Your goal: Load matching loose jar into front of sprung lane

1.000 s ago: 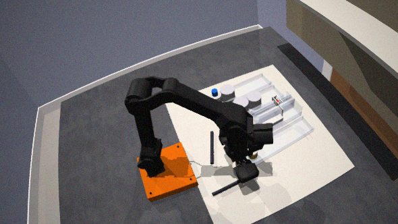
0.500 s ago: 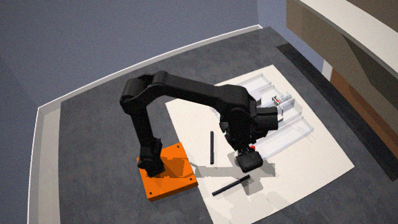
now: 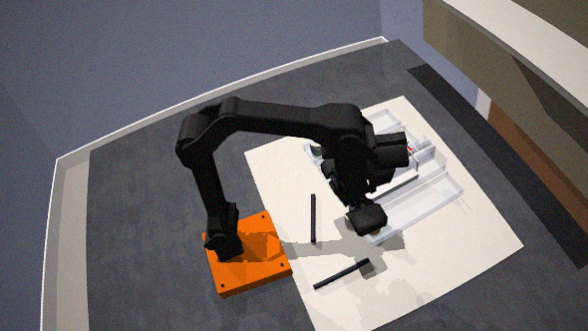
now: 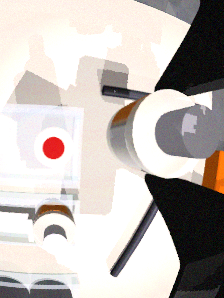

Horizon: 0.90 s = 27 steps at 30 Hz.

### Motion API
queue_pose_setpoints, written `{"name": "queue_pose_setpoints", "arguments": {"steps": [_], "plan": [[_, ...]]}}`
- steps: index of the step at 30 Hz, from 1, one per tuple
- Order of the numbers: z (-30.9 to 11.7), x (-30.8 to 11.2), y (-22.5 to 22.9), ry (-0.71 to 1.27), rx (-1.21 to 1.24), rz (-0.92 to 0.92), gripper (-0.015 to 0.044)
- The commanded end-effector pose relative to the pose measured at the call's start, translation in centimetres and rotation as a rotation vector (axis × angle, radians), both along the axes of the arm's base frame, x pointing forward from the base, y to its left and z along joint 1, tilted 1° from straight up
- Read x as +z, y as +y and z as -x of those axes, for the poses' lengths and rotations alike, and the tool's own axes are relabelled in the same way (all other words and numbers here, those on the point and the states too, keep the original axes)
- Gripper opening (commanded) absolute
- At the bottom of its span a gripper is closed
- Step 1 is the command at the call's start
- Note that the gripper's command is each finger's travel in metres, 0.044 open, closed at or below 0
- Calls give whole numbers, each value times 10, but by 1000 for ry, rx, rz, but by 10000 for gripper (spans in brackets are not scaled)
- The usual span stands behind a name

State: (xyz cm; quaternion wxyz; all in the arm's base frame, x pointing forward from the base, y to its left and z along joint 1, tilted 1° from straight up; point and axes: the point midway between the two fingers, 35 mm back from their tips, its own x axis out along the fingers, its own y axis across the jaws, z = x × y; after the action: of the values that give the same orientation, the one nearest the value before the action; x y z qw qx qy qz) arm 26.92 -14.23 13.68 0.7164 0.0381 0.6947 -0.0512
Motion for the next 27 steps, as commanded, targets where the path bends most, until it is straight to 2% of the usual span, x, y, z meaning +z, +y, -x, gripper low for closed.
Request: {"name": "queue_pose_setpoints", "arguments": {"steps": [1,15,27], "plan": [[-4,-7,19,-1,17,2,0],[-11,-41,88,-1,72,-3,0],[-12,-66,91,0,74,-4,0]]}}
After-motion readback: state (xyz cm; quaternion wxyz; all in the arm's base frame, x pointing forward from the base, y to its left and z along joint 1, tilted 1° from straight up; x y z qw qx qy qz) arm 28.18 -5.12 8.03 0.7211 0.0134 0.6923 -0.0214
